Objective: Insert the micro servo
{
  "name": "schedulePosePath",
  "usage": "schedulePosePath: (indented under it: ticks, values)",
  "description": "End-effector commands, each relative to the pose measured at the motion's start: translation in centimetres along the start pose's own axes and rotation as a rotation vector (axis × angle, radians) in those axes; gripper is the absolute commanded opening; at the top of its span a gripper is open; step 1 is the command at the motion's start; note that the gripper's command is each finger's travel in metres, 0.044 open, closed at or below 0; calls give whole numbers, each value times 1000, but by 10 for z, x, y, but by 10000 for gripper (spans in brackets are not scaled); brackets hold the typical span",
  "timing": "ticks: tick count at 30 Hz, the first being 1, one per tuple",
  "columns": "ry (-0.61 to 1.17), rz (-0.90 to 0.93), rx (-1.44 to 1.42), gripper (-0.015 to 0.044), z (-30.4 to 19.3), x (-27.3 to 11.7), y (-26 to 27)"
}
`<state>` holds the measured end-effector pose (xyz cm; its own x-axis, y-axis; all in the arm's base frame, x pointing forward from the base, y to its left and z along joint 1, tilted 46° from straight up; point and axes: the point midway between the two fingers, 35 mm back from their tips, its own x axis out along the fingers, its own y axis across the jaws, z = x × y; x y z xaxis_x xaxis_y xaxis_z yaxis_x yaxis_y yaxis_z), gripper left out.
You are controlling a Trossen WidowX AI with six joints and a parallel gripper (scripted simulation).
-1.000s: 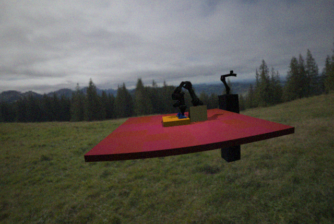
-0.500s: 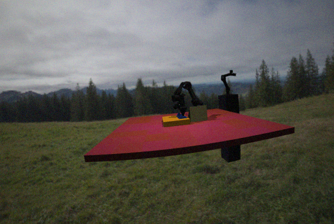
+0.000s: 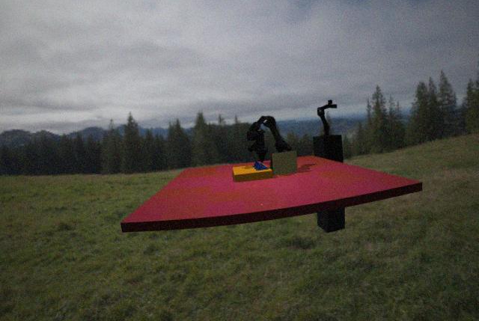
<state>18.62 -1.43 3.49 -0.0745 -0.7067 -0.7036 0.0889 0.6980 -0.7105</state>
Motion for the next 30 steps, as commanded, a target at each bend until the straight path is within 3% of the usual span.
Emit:
schedulePosePath:
  ticks: [1,11,17,30]
  values:
    - [9,2,5,188,0,-5,0]
    - [2,3,5,440,65,-43,1]
    - [5,3,8,440,109,-68,-1]
    - [-6,-7,-92,440,104,-108,2]
